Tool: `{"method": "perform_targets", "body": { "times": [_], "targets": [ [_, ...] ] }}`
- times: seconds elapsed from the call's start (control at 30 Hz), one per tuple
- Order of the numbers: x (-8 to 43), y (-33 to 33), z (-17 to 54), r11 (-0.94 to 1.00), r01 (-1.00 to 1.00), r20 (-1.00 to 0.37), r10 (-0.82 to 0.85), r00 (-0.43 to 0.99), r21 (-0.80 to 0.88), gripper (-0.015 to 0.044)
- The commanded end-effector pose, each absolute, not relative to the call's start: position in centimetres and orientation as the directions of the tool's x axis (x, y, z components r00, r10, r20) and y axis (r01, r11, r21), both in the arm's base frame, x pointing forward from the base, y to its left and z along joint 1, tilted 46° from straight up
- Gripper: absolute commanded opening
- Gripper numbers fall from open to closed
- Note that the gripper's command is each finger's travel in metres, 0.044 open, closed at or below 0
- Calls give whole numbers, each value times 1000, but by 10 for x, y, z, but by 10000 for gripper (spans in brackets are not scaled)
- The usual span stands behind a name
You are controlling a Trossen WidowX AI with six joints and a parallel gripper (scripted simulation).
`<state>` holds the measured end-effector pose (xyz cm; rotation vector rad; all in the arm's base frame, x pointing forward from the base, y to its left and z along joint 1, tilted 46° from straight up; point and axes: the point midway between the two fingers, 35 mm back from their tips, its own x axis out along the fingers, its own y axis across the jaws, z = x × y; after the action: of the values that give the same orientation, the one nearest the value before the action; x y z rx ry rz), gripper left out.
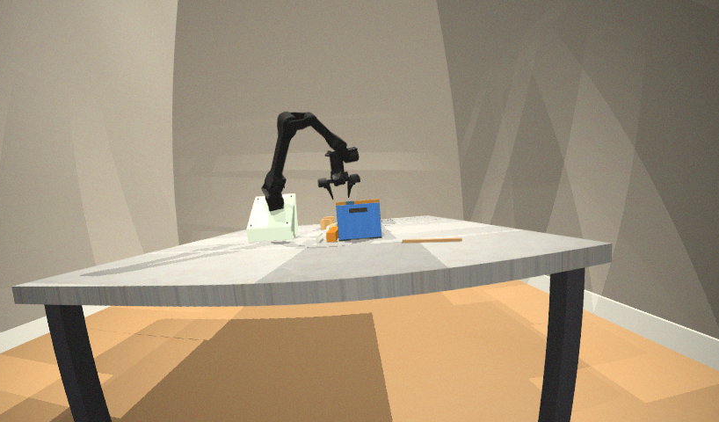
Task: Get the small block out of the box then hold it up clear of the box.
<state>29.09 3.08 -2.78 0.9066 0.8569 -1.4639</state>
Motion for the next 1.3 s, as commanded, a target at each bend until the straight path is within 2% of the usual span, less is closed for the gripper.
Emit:
{"method": "perform_targets", "body": {
  "times": [0.0, 0.1, 0.23, 0.37, 0.43, 0.63, 0.83, 1.07, 1.27],
  "targets": [
    [290, 39, -29, 238, 960, -895, -445, -27, -147, 285],
    [287, 42, -31, 498, 819, -880, -475, -15, -283, 285],
    [284, 46, -35, 744, 501, -858, -513, 4, -442, 285],
    [280, 51, -38, 831, 114, -835, -550, 28, -544, 285],
    [279, 52, -39, 828, 6, -827, -561, 35, -561, 285],
    [276, 55, -41, 757, -310, -806, -589, 59, -575, 285],
    [273, 59, -43, 602, -593, -784, -615, 84, -535, 285],
    [270, 62, -45, 351, -839, -762, -639, 111, -416, 285],
    [267, 65, -46, 94, -960, -739, -660, 139, -265, 285]
  ]
}}
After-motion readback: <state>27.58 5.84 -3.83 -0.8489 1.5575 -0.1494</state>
